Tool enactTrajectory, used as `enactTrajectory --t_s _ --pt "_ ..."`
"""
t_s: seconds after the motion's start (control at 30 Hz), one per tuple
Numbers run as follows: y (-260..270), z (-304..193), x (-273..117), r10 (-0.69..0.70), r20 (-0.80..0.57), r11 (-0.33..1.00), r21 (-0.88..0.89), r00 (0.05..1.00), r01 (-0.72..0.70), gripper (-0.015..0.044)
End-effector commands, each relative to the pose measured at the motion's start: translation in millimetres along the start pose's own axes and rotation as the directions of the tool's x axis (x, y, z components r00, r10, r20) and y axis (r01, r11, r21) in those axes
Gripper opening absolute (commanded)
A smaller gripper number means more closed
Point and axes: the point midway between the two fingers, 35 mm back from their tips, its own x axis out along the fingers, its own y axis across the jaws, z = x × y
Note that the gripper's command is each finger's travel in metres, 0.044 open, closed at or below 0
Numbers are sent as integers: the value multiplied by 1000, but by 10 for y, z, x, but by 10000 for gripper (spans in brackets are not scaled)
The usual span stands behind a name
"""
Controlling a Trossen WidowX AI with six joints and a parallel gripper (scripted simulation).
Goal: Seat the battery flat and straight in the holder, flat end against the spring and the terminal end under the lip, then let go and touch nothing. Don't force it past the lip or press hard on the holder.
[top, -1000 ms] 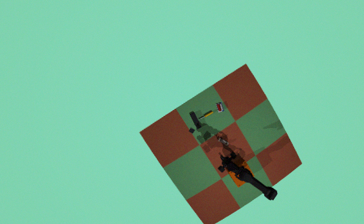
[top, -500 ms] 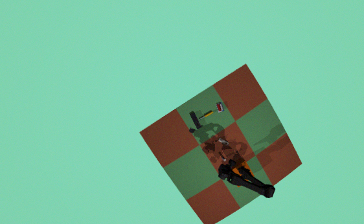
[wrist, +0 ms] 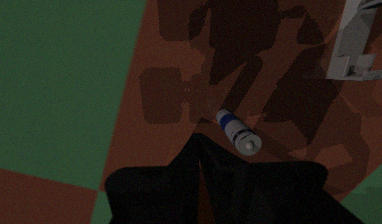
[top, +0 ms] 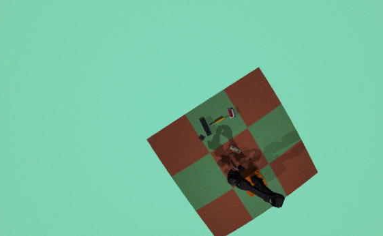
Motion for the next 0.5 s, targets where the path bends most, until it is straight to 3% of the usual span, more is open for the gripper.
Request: enactTrajectory --t_s 0.0,0.47 --pt "-5 11 72 1 12 1000 -3 1000 -1 0" --pt "-224 37 72 -1 12 1000 -3 1000 1 0"
